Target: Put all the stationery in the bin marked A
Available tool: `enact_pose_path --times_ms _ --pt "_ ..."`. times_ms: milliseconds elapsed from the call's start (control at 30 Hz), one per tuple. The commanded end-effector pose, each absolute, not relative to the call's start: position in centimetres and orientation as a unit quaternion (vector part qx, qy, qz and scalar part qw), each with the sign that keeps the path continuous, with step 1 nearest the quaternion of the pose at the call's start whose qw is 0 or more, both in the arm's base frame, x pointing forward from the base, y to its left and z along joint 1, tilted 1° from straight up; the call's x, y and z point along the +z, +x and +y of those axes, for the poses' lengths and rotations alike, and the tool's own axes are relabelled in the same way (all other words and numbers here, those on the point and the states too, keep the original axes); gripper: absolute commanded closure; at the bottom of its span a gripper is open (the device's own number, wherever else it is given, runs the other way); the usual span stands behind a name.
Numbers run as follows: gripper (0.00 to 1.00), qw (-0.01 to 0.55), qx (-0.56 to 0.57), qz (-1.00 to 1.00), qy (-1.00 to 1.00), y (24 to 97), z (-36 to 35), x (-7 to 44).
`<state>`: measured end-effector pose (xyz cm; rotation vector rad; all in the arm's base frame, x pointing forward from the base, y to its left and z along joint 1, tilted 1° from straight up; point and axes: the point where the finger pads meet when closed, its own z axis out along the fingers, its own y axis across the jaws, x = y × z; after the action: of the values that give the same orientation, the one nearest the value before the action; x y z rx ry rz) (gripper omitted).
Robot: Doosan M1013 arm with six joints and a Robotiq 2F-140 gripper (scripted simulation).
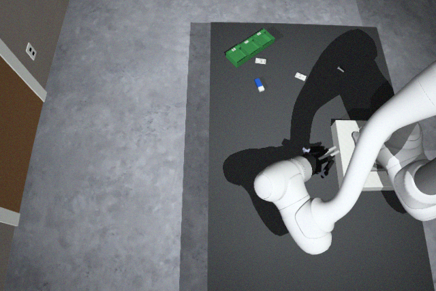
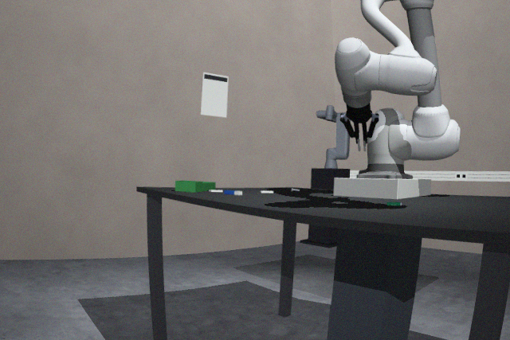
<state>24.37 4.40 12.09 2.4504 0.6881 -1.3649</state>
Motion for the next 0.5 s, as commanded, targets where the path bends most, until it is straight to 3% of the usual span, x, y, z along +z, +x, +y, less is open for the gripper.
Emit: enact_pose_path --times_ms 0,467 --pt "0.85 0.114 -0.447 0.228 0.857 24.9 4.4 11.6" --pt "0.85 0.037 -0.220 0.112 0.968 34.7 3.7 10.0"
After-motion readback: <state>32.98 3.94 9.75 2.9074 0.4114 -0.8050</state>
